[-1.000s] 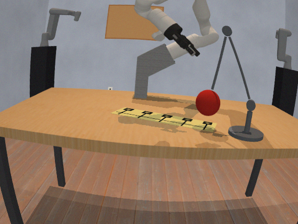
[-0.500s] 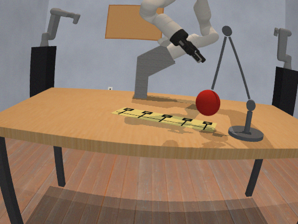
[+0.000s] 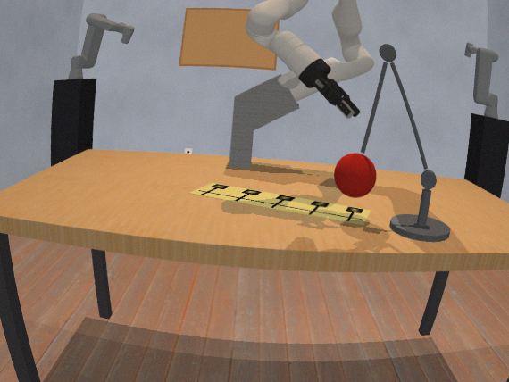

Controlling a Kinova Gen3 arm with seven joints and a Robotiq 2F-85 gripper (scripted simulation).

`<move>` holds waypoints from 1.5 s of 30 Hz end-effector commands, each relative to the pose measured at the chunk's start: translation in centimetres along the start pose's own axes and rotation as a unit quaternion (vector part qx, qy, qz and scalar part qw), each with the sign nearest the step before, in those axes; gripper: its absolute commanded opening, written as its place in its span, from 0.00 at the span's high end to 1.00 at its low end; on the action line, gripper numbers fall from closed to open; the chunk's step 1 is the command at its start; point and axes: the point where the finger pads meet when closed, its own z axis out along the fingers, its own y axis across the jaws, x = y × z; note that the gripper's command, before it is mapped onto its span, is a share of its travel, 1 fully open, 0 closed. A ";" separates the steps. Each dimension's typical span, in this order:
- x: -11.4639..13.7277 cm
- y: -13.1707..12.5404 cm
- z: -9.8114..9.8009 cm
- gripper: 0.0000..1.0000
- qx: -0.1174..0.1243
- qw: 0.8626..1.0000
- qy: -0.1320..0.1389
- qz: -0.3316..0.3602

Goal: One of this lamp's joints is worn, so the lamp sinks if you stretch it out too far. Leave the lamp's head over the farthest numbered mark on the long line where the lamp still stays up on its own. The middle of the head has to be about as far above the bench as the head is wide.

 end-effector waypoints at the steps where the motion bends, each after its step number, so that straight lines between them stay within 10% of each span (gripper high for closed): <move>1: -0.2 -0.1 1.0 0.00 0.000 1.000 0.000 -0.003; 32: -0.3 -0.1 4.9 0.00 0.000 1.000 0.001 -0.005; 33: -0.3 -0.1 4.9 1.00 0.000 1.000 0.001 -0.005; 45: -0.2 -0.1 4.6 1.00 0.000 1.000 0.001 -0.003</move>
